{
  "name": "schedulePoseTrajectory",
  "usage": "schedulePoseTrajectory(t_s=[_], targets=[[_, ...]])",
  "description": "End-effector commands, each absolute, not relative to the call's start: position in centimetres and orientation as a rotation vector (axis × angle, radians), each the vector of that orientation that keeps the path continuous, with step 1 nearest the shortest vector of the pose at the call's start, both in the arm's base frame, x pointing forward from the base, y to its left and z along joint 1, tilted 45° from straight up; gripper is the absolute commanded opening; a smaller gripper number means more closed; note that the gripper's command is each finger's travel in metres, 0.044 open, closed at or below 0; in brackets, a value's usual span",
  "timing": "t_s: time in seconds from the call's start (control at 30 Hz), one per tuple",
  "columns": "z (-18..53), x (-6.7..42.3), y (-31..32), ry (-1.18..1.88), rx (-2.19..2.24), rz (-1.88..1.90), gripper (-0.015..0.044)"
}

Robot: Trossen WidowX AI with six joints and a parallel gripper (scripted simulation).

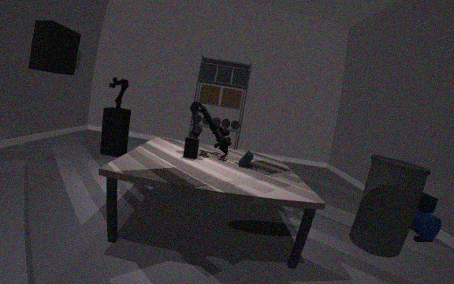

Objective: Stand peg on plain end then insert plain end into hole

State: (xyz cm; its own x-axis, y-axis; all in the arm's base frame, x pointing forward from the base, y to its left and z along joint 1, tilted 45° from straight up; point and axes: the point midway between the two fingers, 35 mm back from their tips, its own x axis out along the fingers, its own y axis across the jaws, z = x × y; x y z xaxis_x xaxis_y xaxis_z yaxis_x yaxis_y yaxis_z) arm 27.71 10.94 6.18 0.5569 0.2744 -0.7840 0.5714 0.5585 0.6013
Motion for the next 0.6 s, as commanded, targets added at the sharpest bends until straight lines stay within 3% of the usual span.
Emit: schedulePoseTrajectory(t_s=[0.0, 0.57], targets=[[6.39, 27.45, 10.87, 0.963, 1.001, -0.237, 0.0050], [7.03, 26.52, 11.12, 0.830, 0.971, -0.307, 0.0050]])
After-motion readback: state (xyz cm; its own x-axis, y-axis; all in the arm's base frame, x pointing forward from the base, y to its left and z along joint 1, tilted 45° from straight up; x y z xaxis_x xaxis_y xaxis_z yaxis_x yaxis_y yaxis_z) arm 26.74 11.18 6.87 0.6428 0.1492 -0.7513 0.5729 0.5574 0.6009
